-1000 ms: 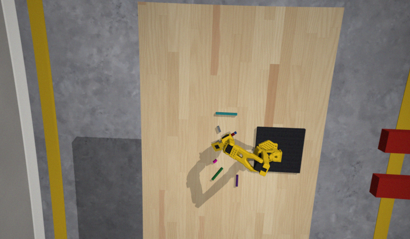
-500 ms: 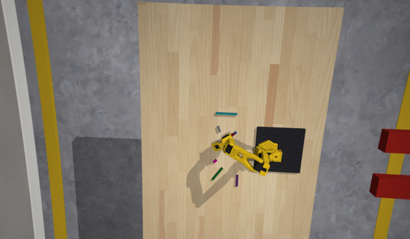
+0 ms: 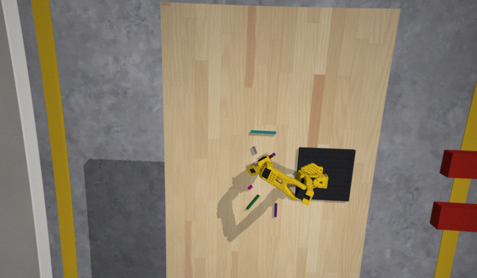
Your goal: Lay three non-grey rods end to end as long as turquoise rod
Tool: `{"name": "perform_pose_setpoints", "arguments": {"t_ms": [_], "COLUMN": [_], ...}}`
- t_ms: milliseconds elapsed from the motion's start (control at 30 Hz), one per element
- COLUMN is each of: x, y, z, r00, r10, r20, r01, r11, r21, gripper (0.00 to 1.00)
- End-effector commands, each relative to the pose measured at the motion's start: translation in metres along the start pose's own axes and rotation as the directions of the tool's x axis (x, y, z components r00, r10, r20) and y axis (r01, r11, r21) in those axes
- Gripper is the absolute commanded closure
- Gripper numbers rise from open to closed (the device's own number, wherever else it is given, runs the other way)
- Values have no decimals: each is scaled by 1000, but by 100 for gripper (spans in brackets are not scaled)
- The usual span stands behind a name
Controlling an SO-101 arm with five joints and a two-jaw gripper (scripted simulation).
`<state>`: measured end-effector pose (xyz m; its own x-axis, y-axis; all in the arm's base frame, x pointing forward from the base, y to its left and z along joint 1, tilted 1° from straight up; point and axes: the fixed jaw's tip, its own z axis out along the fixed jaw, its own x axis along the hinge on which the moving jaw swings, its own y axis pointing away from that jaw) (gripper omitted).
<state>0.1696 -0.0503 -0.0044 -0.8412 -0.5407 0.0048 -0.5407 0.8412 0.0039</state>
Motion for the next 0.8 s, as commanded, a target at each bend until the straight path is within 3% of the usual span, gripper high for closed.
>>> {"name": "perform_pose_setpoints", "arguments": {"t_ms": [0, 533, 767], "x": [2, 2, 3], "y": [2, -2, -2], "z": [0, -28, -32], "r00": [1000, 1000, 1000], "r10": [-1, -1, -1], "r20": [-15, -14, -14], "r01": [1, 1, 1], "r11": [1000, 1000, 1000], "r21": [-20, -20, -20], "gripper": [100, 100, 100]}}
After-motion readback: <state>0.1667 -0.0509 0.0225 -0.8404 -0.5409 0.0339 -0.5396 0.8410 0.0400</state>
